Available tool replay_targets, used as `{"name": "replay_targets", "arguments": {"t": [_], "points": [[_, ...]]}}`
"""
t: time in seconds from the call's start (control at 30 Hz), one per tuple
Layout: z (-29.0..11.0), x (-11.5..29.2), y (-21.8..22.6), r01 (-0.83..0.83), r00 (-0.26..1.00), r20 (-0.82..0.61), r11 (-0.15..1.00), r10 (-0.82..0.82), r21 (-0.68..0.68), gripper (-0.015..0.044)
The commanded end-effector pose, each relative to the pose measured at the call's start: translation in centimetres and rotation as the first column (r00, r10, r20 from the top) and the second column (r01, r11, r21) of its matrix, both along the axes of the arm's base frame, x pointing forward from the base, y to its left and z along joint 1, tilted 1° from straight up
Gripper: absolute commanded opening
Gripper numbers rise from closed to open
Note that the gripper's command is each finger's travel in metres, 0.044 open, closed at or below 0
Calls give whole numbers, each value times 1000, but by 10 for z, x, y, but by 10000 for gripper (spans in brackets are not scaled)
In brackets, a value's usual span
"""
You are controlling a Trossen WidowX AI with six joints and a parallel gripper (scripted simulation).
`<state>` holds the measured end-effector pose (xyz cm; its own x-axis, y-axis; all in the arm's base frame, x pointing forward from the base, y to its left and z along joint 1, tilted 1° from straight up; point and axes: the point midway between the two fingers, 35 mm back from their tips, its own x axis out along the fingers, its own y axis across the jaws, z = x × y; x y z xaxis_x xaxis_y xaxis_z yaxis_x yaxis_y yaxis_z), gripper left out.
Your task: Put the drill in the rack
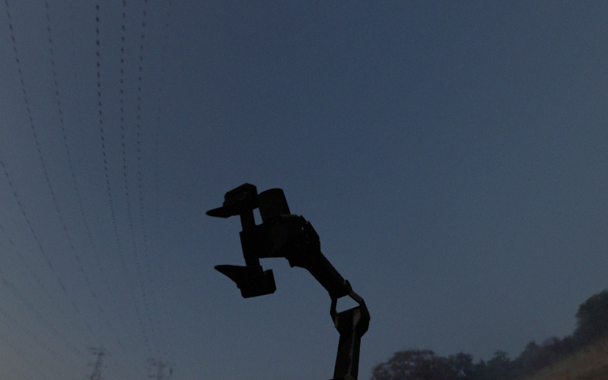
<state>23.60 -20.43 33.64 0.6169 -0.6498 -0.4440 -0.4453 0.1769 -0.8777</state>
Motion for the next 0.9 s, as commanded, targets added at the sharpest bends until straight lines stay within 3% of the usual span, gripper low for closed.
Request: {"name": "replay_targets", "arguments": {"t": [0.0,0.3,0.47,0.7,0.87], "points": [[0,0,0,0,1000,0,1000,0,0,374],[-4,4,2,-19,1000,-19,1000,19,3,137],[-44,42,33,-232,947,-218,972,236,45,6],[-113,85,109,-556,669,-471,807,576,198,0],[-154,96,161,-715,370,-587,624,720,315,0]]}}
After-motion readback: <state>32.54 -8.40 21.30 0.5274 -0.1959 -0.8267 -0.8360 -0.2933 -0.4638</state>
